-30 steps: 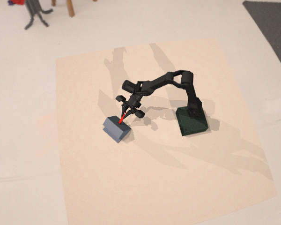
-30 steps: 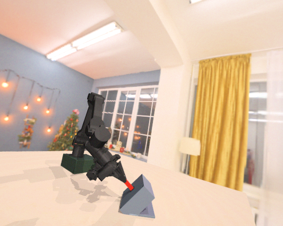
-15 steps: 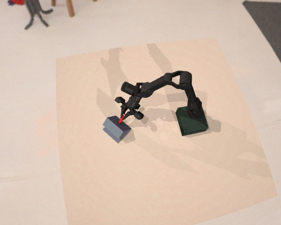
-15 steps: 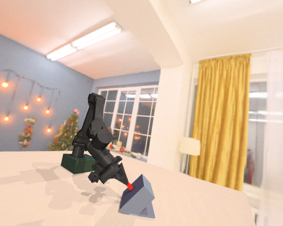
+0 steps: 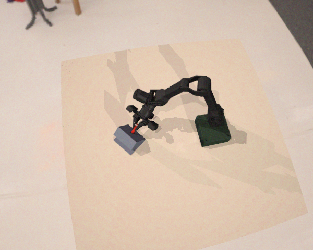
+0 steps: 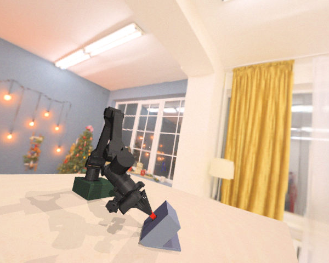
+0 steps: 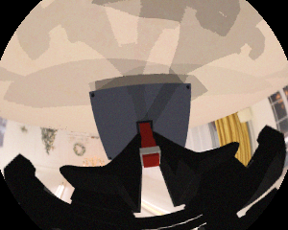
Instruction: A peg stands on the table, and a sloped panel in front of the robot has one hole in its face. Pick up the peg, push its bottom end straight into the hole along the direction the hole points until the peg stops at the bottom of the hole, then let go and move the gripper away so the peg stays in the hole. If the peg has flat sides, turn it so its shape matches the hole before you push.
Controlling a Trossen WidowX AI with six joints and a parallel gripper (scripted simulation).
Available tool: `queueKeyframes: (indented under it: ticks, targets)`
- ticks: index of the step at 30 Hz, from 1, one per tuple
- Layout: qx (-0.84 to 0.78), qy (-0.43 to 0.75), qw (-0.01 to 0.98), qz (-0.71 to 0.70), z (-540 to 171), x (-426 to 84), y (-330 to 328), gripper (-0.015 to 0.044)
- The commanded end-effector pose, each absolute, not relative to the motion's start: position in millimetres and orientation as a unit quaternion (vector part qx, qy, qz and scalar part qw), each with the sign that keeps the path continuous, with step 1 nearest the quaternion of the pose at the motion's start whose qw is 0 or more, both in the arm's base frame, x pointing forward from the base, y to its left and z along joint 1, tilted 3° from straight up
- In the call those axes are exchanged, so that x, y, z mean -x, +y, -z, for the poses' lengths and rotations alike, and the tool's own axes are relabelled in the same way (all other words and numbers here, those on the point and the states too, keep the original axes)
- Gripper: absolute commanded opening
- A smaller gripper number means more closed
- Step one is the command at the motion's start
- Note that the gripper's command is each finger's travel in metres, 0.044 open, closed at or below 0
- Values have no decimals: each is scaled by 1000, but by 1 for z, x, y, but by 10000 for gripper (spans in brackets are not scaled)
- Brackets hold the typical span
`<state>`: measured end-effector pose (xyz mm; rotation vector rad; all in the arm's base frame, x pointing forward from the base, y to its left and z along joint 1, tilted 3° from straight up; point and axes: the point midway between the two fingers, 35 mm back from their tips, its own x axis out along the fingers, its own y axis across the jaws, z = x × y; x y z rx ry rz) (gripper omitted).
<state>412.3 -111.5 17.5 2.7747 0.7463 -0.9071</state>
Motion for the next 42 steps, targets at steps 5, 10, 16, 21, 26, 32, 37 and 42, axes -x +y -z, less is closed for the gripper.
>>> queueKeyframes:
  ticks: [5,10,16,21,26,32,37,42]
  targets:
    - [-920,244,64,301,-17,-415,-112,0]
    - [-919,247,64,301,-16,-414,-111,0]
    - [-919,247,64,301,-16,-414,-111,53]
    - [-919,247,64,301,-16,-414,-111,184]
    - [-919,247,64,301,-16,-414,-111,315]
    - [-919,247,64,301,-20,-409,-115,440]
    - [-918,246,65,303,-26,-403,-120,440]
    - [-918,246,65,304,-32,-395,-126,440]
